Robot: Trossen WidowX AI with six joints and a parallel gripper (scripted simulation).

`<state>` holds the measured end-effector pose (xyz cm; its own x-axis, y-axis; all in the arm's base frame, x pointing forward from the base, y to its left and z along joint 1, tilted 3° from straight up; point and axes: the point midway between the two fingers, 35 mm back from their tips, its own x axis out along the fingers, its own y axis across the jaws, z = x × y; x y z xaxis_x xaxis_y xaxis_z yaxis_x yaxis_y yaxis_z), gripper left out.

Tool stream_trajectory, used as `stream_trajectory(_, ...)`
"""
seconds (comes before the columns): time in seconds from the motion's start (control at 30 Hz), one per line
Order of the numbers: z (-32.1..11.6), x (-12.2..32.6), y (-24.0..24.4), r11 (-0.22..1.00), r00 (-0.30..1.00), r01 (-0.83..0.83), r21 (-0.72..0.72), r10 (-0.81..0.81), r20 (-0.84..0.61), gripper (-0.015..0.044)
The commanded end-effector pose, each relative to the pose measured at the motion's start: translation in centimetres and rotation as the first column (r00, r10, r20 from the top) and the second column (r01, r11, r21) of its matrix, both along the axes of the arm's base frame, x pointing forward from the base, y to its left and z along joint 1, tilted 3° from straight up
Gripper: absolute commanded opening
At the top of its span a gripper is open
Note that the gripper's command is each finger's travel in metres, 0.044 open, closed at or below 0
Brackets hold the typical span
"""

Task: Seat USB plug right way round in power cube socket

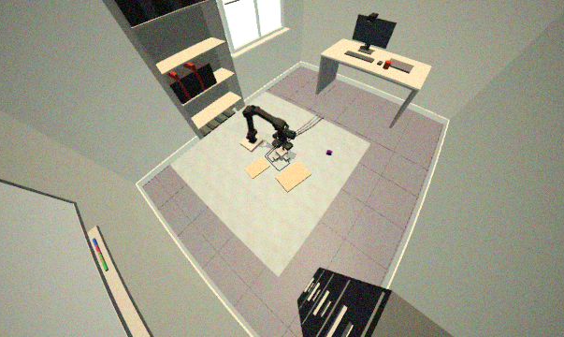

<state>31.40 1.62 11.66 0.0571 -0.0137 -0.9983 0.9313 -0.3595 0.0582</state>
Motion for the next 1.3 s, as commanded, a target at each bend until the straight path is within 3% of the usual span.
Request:
stream_trajectory(0.0,-0.26,-0.06,-0.01,1.0,1.0,-0.002,0.001,0.002,-0.004,0.0)
stream_trajectory(0.5,-0.26,-0.06,-0.01,1.0,1.0,-0.002,0.001,0.002,-0.004,0.0)
stream_trajectory(0.63,0.0,0.01,0.0,1.0,1.0,0.0,0.0,0.0,0.0,0.0095)
stream_trajectory(1.27,0.11,0.01,0.01,1.0,1.0,0.0,0.0,0.0,0.001,0.0095)
